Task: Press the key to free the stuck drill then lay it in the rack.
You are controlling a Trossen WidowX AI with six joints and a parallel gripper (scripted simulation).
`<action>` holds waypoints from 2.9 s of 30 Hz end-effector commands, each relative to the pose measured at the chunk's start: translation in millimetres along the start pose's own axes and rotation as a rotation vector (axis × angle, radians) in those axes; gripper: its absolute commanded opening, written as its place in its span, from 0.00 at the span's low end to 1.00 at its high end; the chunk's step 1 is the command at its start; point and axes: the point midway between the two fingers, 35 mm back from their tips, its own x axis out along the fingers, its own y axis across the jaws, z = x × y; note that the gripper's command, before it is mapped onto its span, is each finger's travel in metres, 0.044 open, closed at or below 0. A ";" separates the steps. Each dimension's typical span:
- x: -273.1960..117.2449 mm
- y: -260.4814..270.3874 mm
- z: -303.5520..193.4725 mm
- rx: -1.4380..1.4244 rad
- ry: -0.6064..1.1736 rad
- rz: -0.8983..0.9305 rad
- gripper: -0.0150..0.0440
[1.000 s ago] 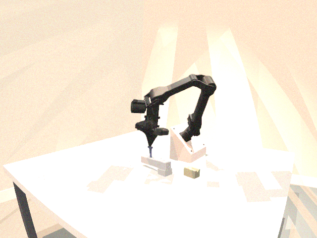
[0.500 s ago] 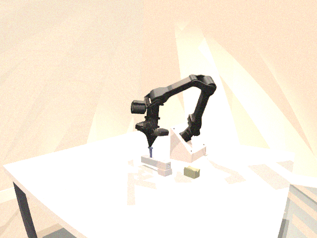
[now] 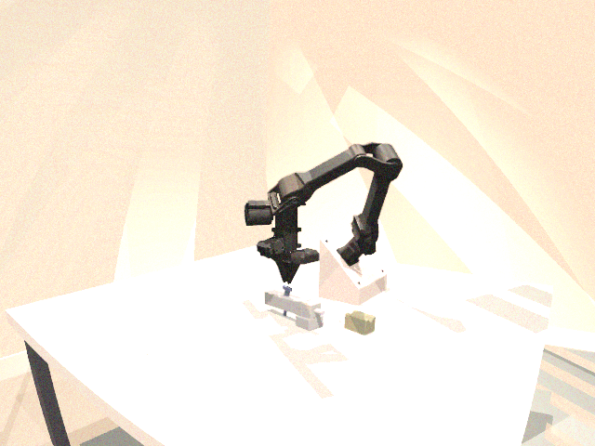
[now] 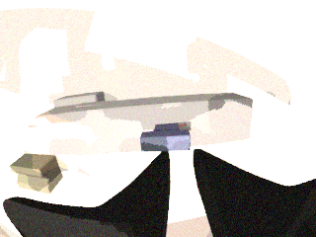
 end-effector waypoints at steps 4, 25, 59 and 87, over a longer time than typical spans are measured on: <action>-65.3 -6.7 8.0 -0.006 -0.014 -0.007 0.65; 24.0 159.9 4.0 -1.579 -0.014 -0.007 1.00; 51.8 152.5 5.9 -1.579 -0.013 -0.007 1.00; 72.7 147.8 5.7 -1.587 -0.018 -0.009 0.60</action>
